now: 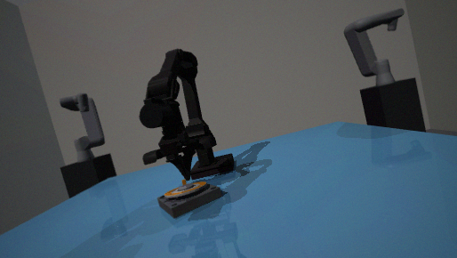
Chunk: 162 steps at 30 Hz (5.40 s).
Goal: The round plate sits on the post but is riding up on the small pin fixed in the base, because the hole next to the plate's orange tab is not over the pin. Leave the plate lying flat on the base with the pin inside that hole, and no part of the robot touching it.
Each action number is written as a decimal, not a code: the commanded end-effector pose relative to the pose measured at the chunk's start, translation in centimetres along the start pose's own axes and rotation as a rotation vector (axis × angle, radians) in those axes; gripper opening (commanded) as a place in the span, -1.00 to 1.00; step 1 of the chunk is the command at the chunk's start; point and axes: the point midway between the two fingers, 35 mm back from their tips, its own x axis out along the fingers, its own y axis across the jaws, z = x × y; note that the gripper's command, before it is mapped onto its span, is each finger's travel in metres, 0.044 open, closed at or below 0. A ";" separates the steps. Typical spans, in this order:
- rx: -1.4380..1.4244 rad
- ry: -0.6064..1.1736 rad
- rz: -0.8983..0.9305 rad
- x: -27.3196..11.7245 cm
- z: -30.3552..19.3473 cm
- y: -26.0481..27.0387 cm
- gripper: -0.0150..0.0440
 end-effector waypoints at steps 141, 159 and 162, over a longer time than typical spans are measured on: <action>0.008 0.006 -0.021 -0.6 5.1 -5.0 -0.49; 0.008 0.005 -0.020 -0.6 6.4 -4.8 -0.49; 0.008 0.005 -0.020 -0.7 6.6 -4.7 -0.49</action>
